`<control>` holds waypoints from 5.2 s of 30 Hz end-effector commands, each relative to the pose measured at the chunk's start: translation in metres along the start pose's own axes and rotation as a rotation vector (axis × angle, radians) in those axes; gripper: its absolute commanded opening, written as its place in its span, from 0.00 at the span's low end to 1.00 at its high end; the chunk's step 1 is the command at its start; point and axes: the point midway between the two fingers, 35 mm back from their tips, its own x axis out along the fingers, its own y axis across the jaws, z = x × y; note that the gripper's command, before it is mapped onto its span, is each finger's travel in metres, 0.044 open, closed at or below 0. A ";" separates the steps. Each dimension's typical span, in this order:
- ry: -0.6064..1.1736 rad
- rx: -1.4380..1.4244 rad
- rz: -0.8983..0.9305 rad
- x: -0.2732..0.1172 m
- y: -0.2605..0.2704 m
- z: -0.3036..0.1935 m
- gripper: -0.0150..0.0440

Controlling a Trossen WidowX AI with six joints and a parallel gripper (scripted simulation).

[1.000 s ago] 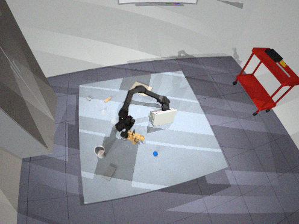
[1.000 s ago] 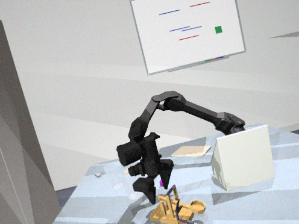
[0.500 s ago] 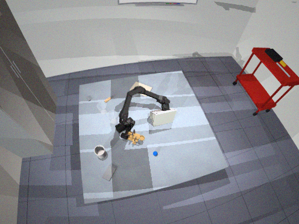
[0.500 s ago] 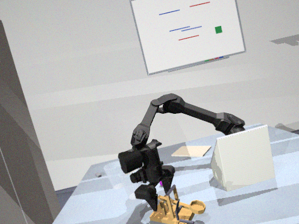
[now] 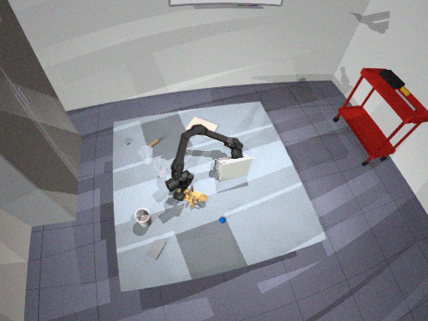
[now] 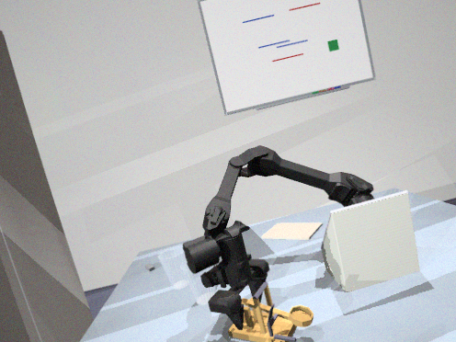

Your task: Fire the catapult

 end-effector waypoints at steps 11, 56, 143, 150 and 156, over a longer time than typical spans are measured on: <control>-0.001 0.000 0.001 -0.001 0.000 0.000 0.49; 0.000 -0.943 -0.003 -0.048 0.022 -0.010 0.25; 0.000 -0.944 -0.003 -0.041 0.023 -0.012 1.00; 0.000 -0.944 -0.003 -0.029 0.023 -0.012 1.00; 0.000 -0.944 -0.003 -0.019 0.023 -0.012 1.00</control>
